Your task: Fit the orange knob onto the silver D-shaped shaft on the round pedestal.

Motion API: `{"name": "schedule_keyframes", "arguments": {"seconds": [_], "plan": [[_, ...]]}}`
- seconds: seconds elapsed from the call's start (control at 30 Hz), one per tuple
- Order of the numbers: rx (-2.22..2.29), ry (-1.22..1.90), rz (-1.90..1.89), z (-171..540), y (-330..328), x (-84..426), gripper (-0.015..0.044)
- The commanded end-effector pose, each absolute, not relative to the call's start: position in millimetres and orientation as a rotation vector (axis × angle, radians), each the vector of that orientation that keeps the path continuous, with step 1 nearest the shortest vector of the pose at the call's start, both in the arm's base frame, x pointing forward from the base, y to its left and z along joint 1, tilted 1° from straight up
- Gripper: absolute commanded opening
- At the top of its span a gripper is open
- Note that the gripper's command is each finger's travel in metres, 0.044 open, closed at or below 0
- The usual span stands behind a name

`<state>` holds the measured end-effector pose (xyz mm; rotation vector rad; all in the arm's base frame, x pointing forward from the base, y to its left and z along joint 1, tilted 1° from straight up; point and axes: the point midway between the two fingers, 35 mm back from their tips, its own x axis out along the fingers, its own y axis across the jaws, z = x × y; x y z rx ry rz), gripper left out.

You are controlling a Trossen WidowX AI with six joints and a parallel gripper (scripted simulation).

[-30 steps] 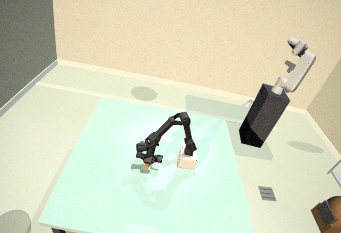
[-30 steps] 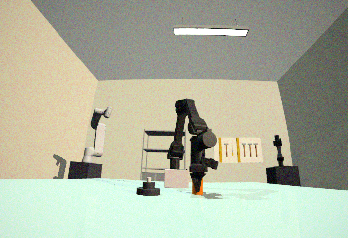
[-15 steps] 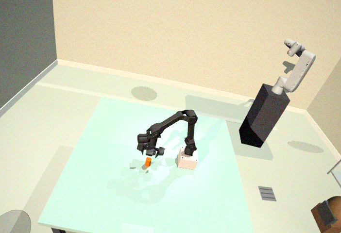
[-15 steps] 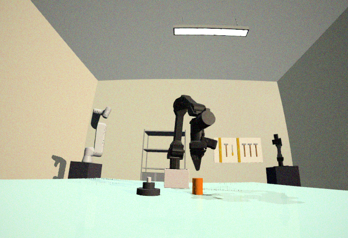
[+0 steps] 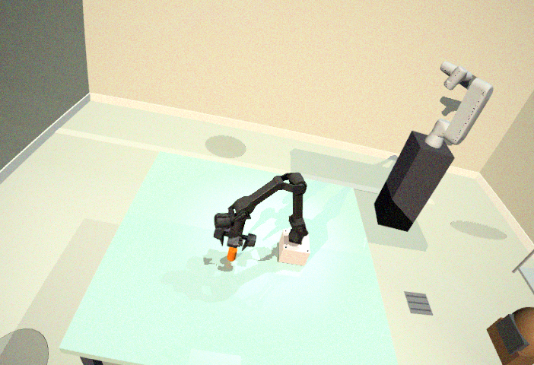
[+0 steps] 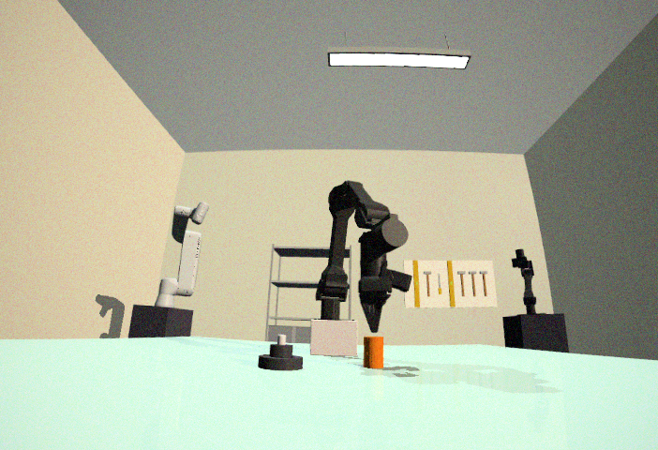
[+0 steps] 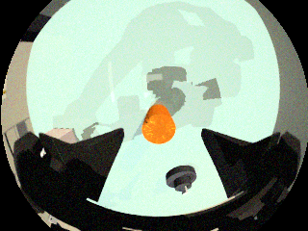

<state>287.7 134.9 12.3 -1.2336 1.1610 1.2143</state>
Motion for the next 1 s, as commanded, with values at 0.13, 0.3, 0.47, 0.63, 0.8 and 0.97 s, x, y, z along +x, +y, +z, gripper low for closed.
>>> {"name": "schedule_keyframes", "arguments": {"seconds": [0.13,0.3,0.47,0.63,0.8,0.97], "plan": [[-1.23,1.174,1.227,-5,134,285,0.044],[-1.23,1.173,1.227,-13,135,285,0.044],[-1.23,1.173,1.227,-21,135,285,0.044],[-1.23,1.173,1.227,-29,135,285,0.044],[-1.23,1.173,1.228,-37,134,285,0.044],[-1.231,1.173,1.228,-45,134,284,0.044]]}}
